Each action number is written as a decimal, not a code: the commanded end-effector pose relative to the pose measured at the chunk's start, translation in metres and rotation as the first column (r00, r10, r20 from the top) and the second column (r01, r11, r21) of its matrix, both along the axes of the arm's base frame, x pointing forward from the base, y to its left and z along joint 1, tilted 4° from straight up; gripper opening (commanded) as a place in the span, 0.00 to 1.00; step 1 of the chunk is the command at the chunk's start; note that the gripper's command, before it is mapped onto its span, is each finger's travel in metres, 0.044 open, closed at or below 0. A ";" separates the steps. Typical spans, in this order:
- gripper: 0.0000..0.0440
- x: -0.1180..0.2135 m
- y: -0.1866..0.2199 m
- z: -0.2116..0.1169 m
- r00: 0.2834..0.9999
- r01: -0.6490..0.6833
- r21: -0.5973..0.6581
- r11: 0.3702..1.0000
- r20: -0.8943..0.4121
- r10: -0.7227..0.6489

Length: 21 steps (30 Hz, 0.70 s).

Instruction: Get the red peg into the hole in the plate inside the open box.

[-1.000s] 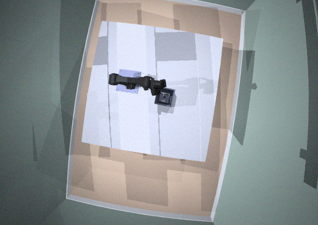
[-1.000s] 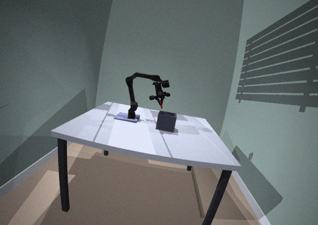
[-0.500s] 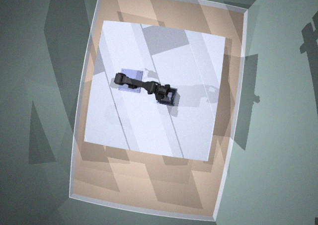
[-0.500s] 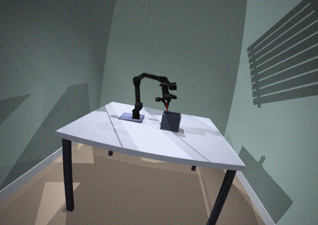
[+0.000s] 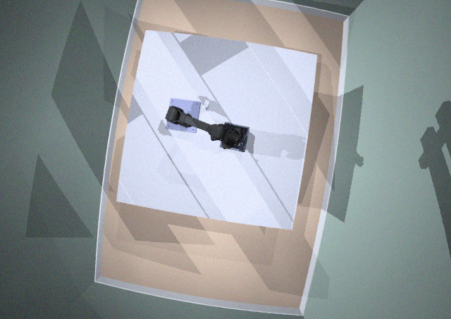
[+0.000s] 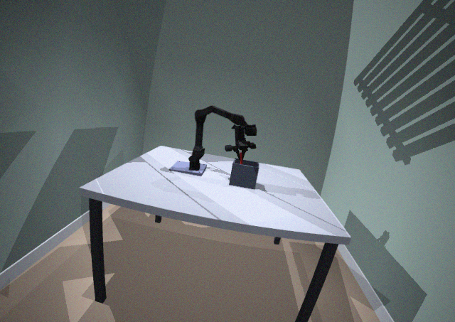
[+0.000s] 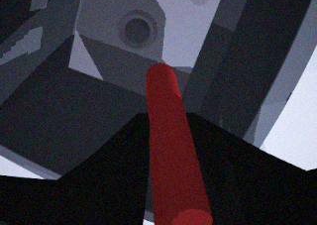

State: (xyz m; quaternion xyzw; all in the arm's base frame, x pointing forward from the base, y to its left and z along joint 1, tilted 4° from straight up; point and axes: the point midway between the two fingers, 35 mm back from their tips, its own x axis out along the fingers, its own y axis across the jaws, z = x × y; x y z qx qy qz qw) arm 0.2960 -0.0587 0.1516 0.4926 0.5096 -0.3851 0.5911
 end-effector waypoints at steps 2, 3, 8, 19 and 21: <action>0.00 0.005 -0.004 -0.011 1.000 -0.010 0.011 1.000 -0.007 0.010; 0.00 0.006 -0.004 -0.014 1.000 -0.013 0.013 1.000 -0.009 0.013; 0.00 0.013 -0.006 -0.026 1.000 -0.027 0.026 0.999 -0.011 0.027; 0.00 0.025 -0.007 -0.053 0.996 -0.083 0.040 0.996 -0.016 0.083; 0.00 0.027 -0.007 -0.058 0.995 -0.093 0.041 0.995 -0.018 0.094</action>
